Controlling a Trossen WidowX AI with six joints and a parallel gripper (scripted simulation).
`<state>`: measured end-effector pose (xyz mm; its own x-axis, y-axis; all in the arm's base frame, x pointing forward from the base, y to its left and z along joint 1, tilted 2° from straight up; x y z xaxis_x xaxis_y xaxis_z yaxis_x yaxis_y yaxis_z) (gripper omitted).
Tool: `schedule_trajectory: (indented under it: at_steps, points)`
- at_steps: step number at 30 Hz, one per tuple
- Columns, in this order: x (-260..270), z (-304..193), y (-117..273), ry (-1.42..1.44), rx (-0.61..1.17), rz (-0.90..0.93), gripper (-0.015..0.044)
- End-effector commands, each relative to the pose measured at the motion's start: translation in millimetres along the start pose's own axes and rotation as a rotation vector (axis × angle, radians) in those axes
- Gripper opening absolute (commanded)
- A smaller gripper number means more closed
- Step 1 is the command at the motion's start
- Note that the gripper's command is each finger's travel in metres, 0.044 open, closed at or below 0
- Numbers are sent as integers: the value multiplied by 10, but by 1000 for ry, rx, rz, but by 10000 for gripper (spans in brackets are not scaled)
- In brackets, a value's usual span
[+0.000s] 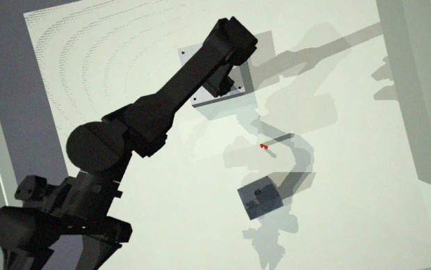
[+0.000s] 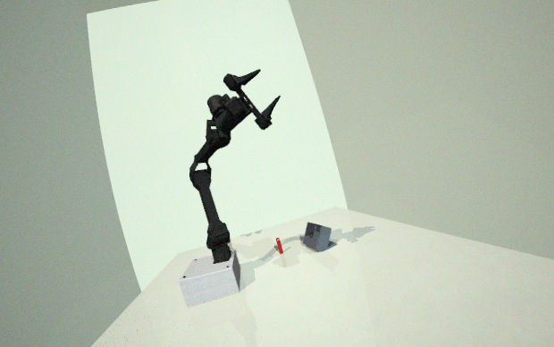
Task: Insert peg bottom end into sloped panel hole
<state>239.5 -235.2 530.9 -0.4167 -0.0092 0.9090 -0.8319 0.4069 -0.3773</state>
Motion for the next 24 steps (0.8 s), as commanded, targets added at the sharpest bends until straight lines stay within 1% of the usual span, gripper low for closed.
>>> schedule_trajectory:
  at_steps: [1,13,24]
  points:
    - [-257,-25,-75,34,4,-70,440]
    - [-877,-334,-190,194,89,-247,440]
    - [-1460,-680,-186,367,209,-410,440]
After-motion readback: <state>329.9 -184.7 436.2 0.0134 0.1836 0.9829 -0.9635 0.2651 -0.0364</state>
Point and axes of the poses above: the point midway between the two fingers, 35 mm back from their tips, its own y axis back along the fingers, its own x axis across the jaws, z = x × y, the point moved 5 cm from there along y, back along the fingers, and after that the axes turned 9 degrees about y, right-handed, at the moved point
